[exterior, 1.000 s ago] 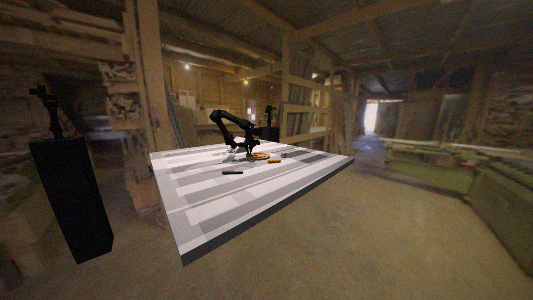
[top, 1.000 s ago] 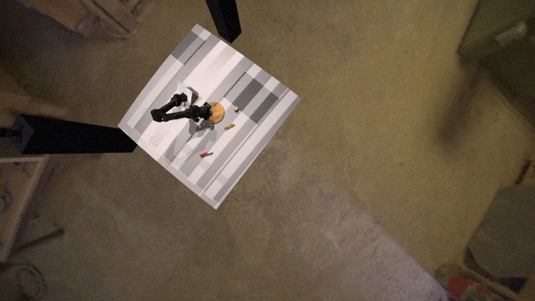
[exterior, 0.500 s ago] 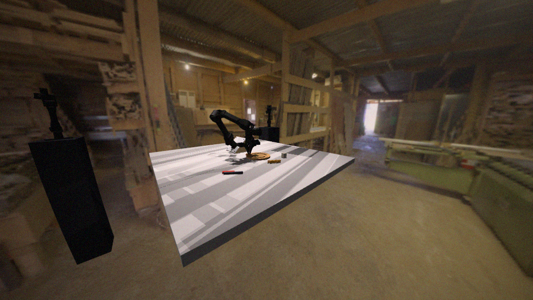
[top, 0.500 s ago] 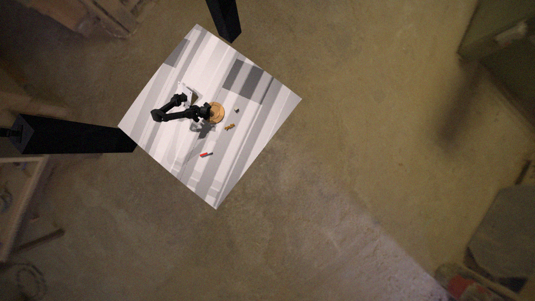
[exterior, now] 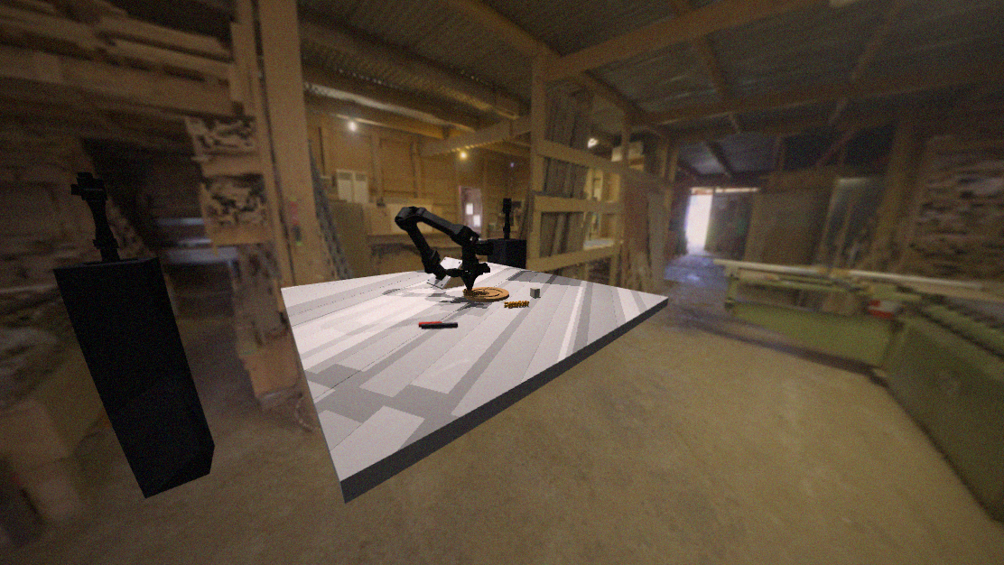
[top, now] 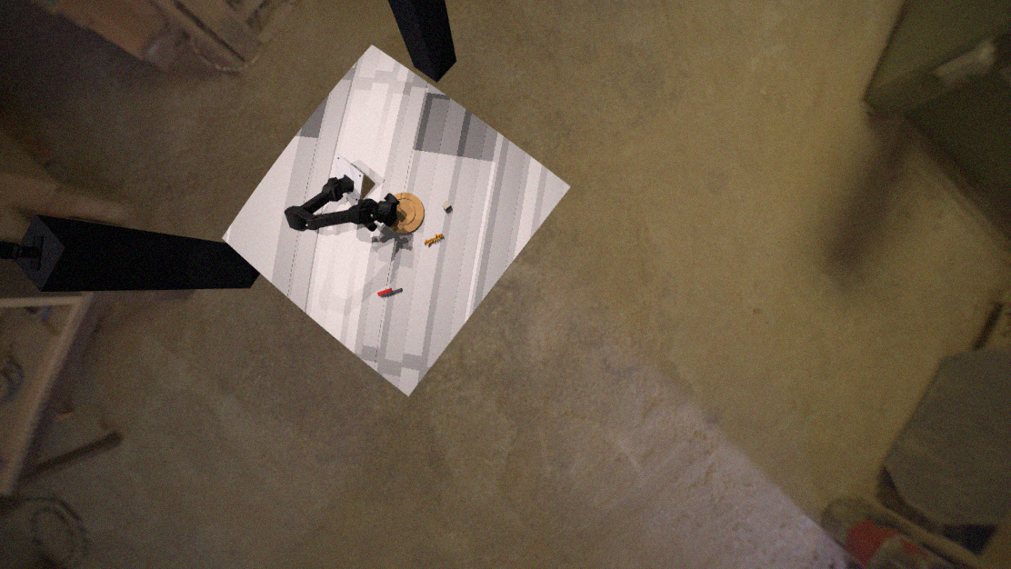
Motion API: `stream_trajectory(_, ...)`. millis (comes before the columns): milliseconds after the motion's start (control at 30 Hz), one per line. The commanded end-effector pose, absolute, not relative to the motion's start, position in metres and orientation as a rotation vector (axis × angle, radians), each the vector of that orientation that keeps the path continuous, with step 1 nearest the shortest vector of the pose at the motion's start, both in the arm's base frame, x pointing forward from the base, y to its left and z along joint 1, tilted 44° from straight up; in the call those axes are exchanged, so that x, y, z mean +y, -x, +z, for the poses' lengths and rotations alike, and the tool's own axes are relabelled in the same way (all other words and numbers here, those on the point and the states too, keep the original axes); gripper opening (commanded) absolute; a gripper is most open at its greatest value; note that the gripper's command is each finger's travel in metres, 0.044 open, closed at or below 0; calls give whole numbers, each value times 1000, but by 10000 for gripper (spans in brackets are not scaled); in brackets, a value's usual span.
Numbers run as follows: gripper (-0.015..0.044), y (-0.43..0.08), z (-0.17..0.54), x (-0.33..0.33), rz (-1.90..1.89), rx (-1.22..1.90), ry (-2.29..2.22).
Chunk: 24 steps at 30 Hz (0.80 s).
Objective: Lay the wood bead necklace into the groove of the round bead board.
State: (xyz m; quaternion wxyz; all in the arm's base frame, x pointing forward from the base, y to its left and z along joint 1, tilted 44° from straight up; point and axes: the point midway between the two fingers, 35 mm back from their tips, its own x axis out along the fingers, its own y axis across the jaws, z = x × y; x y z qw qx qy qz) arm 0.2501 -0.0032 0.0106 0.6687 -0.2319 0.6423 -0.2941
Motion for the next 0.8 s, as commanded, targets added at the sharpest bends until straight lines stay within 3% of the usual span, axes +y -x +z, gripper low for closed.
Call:
stream_trajectory(0,0,-250,11,-3,-663,1449,523)
stream_trajectory(767,0,-264,3,14,-665,1446,528)
